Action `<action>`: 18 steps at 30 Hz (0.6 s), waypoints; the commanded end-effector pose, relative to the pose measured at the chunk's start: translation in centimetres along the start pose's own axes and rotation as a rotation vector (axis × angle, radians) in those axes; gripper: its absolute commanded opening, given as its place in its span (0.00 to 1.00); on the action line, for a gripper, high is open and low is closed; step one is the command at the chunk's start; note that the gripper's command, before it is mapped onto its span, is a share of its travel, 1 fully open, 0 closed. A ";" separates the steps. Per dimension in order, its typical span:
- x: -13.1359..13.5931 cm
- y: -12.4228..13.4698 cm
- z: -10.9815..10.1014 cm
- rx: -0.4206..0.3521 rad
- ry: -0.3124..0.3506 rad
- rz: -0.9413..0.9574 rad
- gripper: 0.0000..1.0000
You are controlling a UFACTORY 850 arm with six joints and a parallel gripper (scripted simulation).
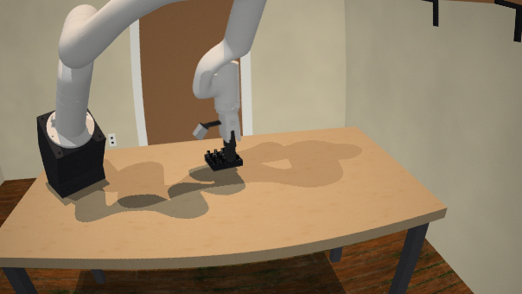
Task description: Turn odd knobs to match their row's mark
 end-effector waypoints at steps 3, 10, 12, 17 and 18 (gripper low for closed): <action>0.0 0.1 0.0 -0.001 0.000 0.000 0.08; 0.0 0.1 0.0 -0.001 0.000 0.000 0.08; 0.0 0.1 0.0 -0.001 0.000 0.000 0.08; 0.0 0.1 0.0 -0.001 0.000 0.000 0.08; 0.0 0.1 0.0 -0.001 0.000 0.000 0.08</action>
Point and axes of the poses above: the point where the finger pads meet when closed, its own z axis out along the fingers, its own x axis across the jaws, y = z × x, the point moved 2 cm from there along -z, back along the fingers, and after that the axes turned 15 degrees about z, right-handed, at the moved point
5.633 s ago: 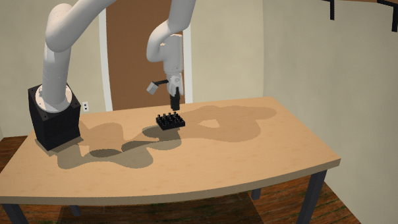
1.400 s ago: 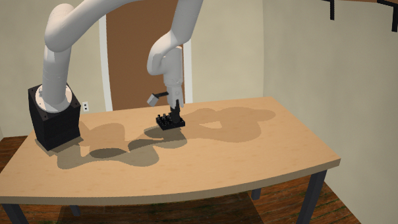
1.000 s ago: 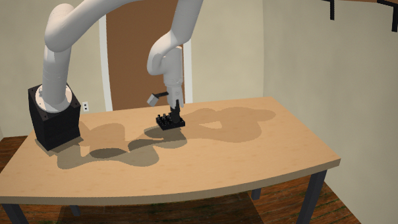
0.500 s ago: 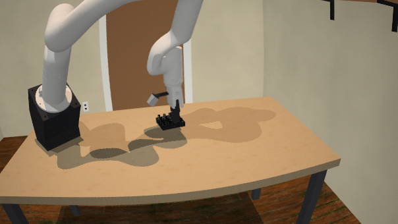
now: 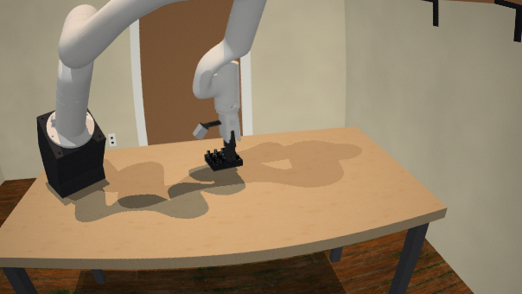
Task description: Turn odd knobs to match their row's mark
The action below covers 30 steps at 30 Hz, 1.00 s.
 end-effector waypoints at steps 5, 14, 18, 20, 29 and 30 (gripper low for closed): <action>0.0 0.1 0.0 -0.001 0.000 0.000 0.08; 0.0 0.1 0.0 -0.001 0.000 0.000 0.08; 0.0 0.1 0.0 -0.001 0.000 0.000 0.08; 0.0 0.1 0.0 -0.001 0.000 -0.001 0.08; 0.0 0.1 0.0 -0.001 0.000 -0.016 0.08; 0.0 0.1 0.0 -0.001 0.000 -0.020 0.08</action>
Point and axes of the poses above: the point where the finger pads meet when closed, its own z axis out along the fingers, its own x axis across the jaws, y = z × x, the point moved 2 cm from there along -z, back along the fingers, and after that the axes turned 15 degrees about z, right-handed, at the moved point
